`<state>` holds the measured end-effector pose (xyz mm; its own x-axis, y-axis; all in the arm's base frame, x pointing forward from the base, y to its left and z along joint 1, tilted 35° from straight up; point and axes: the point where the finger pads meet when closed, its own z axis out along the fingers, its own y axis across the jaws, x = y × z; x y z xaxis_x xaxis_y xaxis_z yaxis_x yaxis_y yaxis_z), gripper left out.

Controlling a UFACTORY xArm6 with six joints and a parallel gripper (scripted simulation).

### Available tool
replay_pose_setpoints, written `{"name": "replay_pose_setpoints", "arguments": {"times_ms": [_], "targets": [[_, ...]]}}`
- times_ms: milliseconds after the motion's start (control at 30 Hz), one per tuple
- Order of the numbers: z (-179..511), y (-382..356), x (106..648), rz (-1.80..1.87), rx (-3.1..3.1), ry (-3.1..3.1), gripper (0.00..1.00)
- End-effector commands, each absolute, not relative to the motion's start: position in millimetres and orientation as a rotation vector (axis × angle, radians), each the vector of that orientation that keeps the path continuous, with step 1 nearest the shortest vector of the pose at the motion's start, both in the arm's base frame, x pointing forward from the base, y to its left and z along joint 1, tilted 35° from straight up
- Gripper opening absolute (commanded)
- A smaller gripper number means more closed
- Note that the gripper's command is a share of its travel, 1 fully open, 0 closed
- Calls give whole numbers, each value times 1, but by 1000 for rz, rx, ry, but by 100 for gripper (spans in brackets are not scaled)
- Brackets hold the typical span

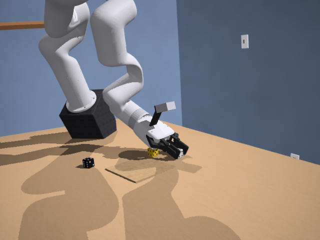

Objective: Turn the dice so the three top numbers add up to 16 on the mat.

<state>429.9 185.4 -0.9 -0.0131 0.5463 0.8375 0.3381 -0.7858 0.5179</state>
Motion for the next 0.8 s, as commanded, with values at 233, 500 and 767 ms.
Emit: {"name": "replay_pose_setpoints", "arguments": {"times_ms": [233,500,767], "targets": [[0,186,430,1906,2084,947,42],[1,184,423,1906,2084,947,42],[5,177,400,1906,2084,947,42]]}}
